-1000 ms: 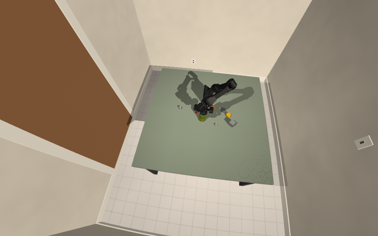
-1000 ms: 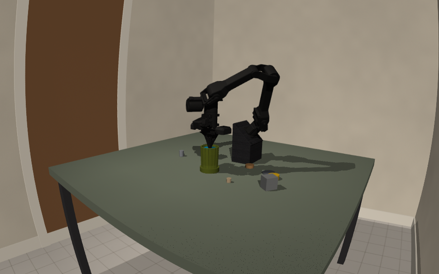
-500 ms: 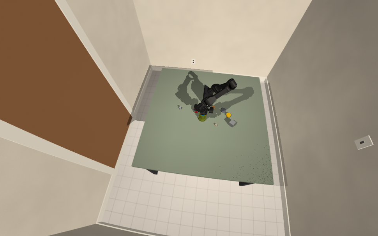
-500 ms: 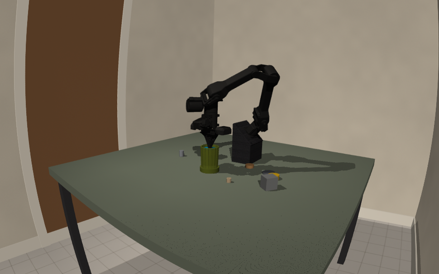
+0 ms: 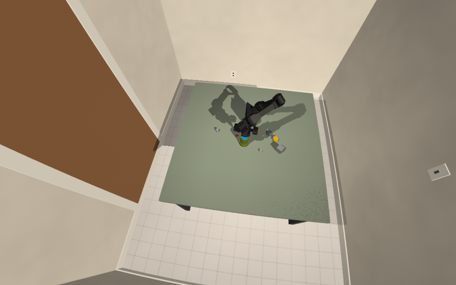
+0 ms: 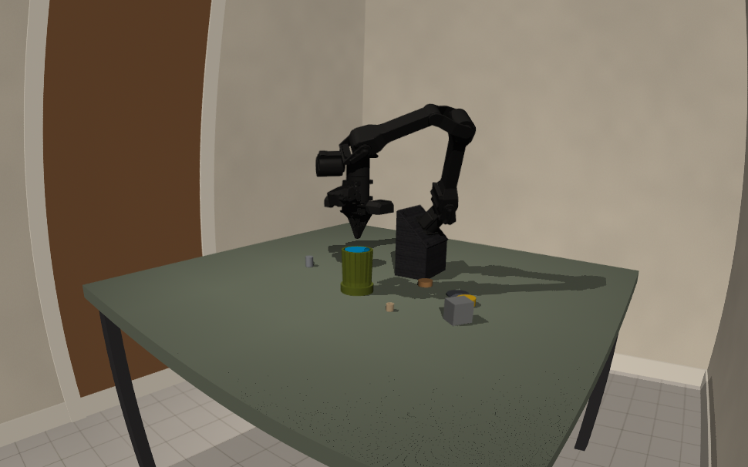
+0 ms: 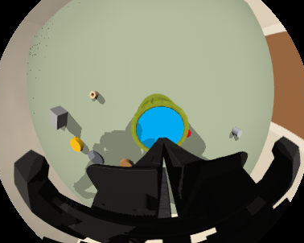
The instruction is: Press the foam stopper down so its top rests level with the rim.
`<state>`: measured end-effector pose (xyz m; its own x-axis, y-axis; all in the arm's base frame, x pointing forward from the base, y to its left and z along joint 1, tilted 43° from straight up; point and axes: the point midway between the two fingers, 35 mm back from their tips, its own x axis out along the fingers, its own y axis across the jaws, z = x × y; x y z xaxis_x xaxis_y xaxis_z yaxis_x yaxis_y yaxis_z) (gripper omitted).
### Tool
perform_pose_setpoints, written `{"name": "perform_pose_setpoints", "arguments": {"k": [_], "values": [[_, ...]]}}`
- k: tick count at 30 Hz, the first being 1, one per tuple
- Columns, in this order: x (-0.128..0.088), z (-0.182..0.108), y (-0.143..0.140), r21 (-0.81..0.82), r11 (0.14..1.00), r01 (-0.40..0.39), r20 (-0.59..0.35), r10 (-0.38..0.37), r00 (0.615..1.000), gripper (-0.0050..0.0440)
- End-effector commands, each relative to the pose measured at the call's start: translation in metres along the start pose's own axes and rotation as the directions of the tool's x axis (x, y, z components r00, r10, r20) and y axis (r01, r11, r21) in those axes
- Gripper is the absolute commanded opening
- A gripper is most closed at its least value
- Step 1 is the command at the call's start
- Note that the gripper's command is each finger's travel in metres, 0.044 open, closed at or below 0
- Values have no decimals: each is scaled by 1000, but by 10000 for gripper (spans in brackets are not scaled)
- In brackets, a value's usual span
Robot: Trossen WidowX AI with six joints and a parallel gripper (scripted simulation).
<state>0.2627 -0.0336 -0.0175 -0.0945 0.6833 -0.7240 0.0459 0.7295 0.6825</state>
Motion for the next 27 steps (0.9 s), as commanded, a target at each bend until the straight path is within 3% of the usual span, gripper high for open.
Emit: {"name": "perform_pose_setpoints", "arguments": {"k": [1, 4, 27], "values": [[-25, 1, 0, -7, 1000, 8, 3, -8, 1000, 0], [-43, 0, 1, -7, 1000, 7, 2, -7, 1000, 0], [-40, 1, 0, 0, 1000, 1, 8, -1, 1000, 0]]}}
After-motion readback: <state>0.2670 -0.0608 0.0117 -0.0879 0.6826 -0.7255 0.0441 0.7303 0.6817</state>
